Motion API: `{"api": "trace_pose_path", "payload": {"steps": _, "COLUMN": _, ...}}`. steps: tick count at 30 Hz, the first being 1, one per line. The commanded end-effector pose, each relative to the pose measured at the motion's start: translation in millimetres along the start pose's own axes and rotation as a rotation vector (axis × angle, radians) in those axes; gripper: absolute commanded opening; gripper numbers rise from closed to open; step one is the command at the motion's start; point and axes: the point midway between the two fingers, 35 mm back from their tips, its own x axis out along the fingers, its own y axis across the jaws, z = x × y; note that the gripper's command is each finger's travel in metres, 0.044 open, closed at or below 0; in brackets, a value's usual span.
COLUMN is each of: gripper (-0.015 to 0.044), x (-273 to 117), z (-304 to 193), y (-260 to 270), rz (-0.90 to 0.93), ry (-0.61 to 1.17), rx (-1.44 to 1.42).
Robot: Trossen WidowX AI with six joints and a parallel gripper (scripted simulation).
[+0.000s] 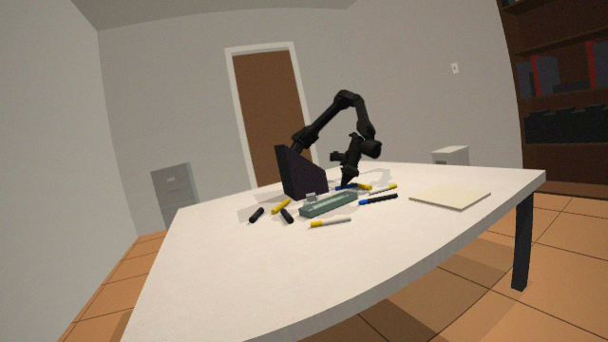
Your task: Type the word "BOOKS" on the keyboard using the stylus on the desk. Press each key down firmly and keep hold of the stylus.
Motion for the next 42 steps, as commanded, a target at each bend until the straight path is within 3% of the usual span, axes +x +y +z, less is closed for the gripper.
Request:
{"api": "trace_pose_path", "payload": {"steps": 1, "gripper": 0.0, "x": -19.5, "z": 10.8, "y": 0.9, "rz": 0.009, "ry": 0.003, "rx": -0.002}}
{"api": "trace_pose_path", "payload": {"steps": 8, "gripper": 0.0, "x": -17.5, "z": 10.0, "y": 4.4, "rz": 0.014, "ry": 0.0, "rx": -0.042}}
{"api": "trace_pose_path", "payload": {"steps": 42, "gripper": 0.0, "x": -16.9, "z": 40.6, "y": 66.6, "rz": -0.019, "ry": -0.194, "rx": -1.117}}
